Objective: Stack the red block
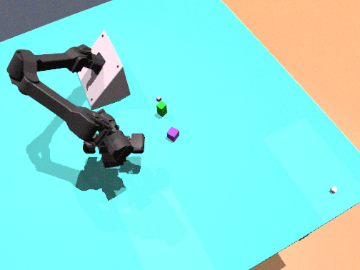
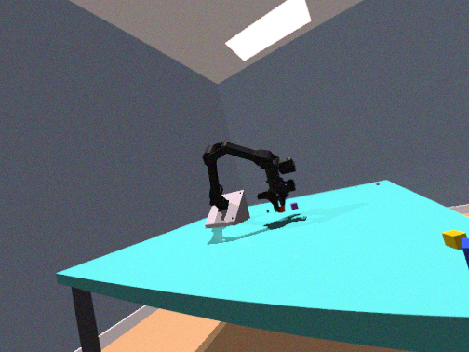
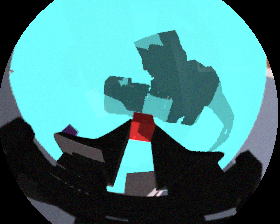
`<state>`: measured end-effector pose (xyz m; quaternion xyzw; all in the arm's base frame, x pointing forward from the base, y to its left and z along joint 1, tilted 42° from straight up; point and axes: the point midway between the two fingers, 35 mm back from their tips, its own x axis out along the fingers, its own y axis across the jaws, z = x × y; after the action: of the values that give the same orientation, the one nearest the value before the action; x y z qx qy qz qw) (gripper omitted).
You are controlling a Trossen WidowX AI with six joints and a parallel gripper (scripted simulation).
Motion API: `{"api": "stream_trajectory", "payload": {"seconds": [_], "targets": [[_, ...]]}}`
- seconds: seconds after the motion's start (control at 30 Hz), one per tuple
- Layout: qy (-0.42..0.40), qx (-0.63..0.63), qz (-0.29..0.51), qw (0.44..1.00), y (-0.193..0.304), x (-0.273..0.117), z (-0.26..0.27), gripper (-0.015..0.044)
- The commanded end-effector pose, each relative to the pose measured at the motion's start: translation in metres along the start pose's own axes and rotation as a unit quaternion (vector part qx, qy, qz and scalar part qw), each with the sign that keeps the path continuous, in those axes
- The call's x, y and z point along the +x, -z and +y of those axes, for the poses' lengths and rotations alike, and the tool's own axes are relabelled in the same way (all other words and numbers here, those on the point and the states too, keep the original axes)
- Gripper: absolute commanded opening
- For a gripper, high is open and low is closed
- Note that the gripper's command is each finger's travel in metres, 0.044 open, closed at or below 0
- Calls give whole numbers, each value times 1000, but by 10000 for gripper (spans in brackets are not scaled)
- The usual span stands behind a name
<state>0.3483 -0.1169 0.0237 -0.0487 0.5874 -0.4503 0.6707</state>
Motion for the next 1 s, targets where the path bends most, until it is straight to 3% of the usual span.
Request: {"api": "stream_trajectory", "payload": {"seconds": [0.0,0.43,0.73,0.97], "targets": [[-6,8,-6,1000,-4,-21,0,0],[-7,8,-5,1000,-3,-90,-1,0],[-7,7,-5,1000,0,-93,3,0],[-17,4,-6,1000,30,-94,41,0]]}}
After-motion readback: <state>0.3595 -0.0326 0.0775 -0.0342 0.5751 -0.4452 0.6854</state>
